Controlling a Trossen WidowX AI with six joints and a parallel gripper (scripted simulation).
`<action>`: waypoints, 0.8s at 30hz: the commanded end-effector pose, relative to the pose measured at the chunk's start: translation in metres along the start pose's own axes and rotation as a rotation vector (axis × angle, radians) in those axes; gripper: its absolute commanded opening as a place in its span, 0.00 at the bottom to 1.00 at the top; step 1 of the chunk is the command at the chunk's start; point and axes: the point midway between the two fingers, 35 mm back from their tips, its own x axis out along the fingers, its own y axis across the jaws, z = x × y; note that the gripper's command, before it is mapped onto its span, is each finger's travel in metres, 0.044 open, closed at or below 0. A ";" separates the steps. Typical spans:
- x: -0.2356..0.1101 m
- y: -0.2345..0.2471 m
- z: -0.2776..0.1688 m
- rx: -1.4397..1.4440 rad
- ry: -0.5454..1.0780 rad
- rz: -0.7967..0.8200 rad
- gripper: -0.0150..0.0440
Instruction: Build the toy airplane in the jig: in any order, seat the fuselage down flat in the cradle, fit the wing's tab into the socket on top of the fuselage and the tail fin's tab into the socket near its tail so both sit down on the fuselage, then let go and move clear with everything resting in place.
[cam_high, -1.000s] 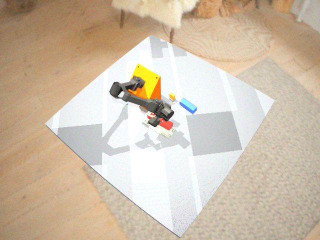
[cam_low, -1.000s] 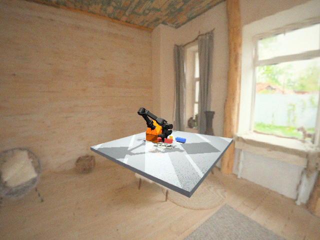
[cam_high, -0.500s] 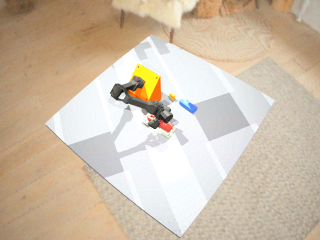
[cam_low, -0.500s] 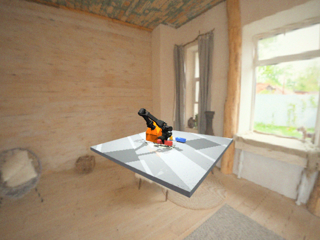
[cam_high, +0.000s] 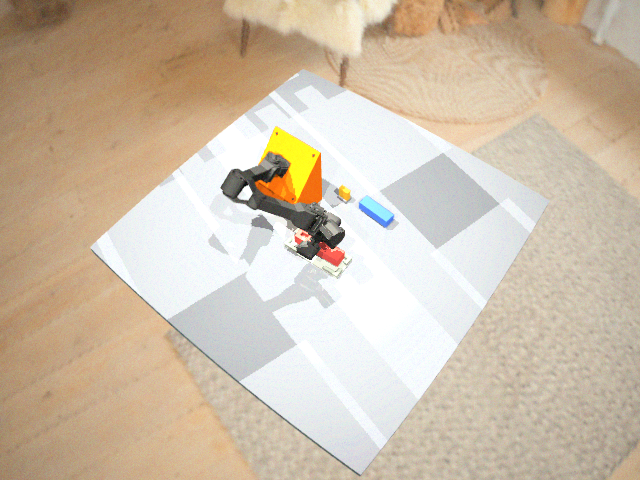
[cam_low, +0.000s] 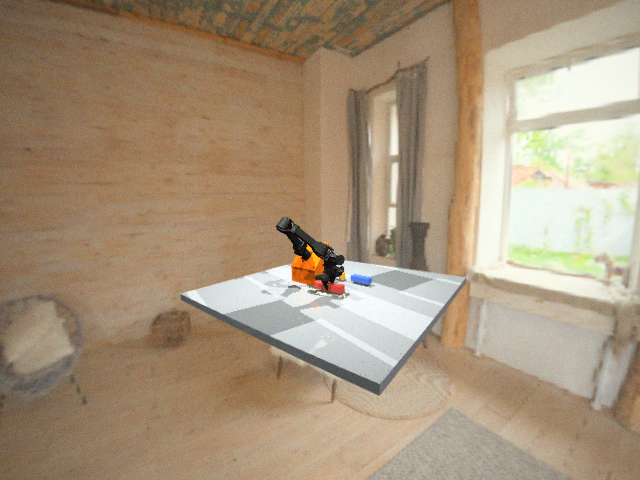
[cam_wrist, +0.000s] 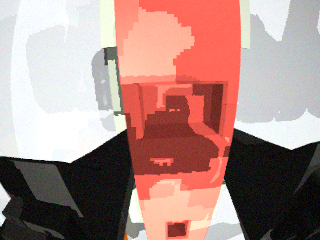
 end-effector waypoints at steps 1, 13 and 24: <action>0.000 0.002 0.000 -0.006 -0.002 0.006 0.58; 0.000 0.000 0.000 0.000 0.000 0.000 0.39; 0.000 0.000 0.000 0.000 0.000 0.000 0.88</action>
